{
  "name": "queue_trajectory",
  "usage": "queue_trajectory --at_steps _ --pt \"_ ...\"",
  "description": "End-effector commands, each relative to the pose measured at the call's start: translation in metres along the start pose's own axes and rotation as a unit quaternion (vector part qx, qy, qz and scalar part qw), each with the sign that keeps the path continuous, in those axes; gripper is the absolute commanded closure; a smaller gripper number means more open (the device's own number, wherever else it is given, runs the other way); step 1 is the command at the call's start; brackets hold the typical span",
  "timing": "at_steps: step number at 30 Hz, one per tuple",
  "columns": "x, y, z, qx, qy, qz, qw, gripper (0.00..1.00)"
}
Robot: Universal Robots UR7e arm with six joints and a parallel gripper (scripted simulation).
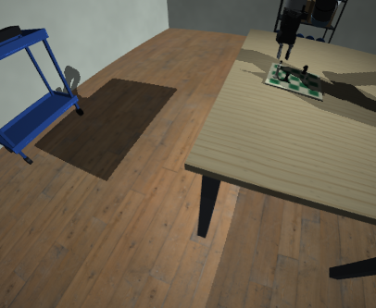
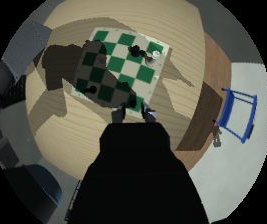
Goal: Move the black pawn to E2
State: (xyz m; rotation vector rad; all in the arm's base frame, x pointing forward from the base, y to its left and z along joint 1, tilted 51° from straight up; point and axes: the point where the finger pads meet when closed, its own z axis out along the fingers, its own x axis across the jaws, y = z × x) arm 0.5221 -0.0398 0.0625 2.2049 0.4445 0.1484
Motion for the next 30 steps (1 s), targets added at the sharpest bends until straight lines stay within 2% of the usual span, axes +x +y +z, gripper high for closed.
queue_trajectory --at_steps 1,17,30 --pt "-0.002 -0.002 0.008 0.002 -0.002 -0.002 1.000 0.32" --pt "-0.001 -0.002 0.032 0.001 -0.002 -0.001 1.000 0.32" --pt "-0.001 -0.001 0.033 0.001 -0.001 -0.001 1.000 0.32"
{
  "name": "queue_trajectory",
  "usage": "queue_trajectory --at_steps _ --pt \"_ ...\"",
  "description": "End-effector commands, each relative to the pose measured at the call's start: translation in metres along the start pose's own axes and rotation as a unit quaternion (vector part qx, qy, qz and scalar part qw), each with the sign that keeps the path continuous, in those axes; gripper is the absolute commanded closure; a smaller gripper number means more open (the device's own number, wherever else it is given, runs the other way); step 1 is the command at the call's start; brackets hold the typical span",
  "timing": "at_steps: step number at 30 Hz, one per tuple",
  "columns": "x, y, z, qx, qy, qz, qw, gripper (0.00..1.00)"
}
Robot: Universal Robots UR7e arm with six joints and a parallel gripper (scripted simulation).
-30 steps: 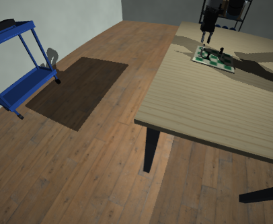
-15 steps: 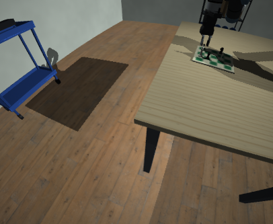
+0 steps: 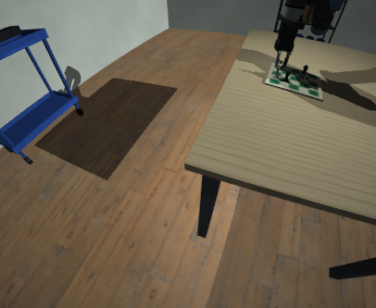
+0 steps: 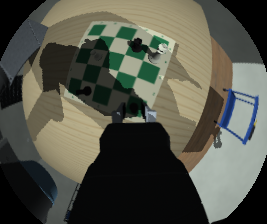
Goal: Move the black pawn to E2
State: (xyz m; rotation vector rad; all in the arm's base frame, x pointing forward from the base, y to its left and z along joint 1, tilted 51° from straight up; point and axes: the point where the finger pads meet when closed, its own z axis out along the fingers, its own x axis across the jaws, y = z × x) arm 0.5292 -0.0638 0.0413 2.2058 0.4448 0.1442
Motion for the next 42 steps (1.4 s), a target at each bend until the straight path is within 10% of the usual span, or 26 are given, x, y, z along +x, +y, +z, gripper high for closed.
queue_trajectory --at_steps 1,29,30,42 --pt "0.0003 -0.0003 0.0002 0.000 0.001 0.000 1.000 0.32" --pt "0.0002 -0.0004 0.0003 0.000 0.001 0.000 1.000 0.32" --pt "0.0002 -0.0004 0.0003 0.000 0.001 0.000 1.000 1.00" --pt "0.0002 -0.0004 0.0003 0.000 0.001 0.000 1.000 1.00"
